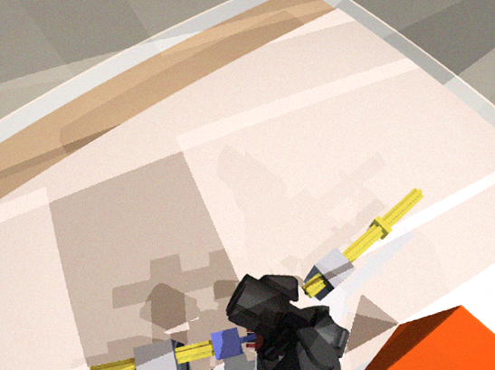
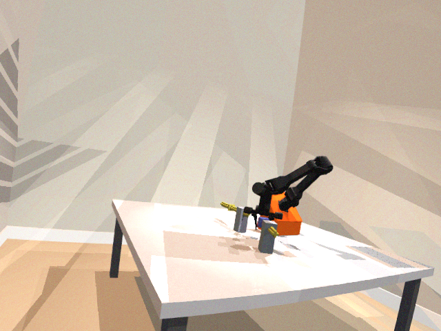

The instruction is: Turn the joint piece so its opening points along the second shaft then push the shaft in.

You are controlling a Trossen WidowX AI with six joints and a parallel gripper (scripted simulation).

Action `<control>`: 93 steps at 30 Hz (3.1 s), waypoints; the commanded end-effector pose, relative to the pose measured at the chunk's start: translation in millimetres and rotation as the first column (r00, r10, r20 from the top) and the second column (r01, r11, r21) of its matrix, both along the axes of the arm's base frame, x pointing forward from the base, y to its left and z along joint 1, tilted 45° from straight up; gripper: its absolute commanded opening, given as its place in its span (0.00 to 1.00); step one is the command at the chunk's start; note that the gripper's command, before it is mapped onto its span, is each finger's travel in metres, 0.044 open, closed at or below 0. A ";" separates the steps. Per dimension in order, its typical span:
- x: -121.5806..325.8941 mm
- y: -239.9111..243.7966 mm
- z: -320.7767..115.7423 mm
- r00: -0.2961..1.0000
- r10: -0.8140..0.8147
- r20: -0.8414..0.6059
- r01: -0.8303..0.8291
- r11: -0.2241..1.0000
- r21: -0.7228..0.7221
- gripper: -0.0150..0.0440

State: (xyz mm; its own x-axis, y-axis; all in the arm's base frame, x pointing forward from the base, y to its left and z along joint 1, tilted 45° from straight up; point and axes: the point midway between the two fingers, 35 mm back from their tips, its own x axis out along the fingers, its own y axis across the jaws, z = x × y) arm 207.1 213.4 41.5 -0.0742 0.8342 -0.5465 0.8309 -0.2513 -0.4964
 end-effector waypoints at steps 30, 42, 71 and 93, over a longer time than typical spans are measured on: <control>-0.9 -0.7 -1.6 1.000 -0.004 -0.006 0.004 1.000 -0.005 0.56; -0.9 -0.7 -1.6 1.000 -0.004 -0.006 0.004 1.000 -0.005 0.56; 4.5 -4.9 -0.5 0.981 0.174 0.082 -0.167 0.983 -0.080 0.25; 14.8 -12.3 0.6 0.851 0.473 0.229 -0.407 0.869 -0.283 0.25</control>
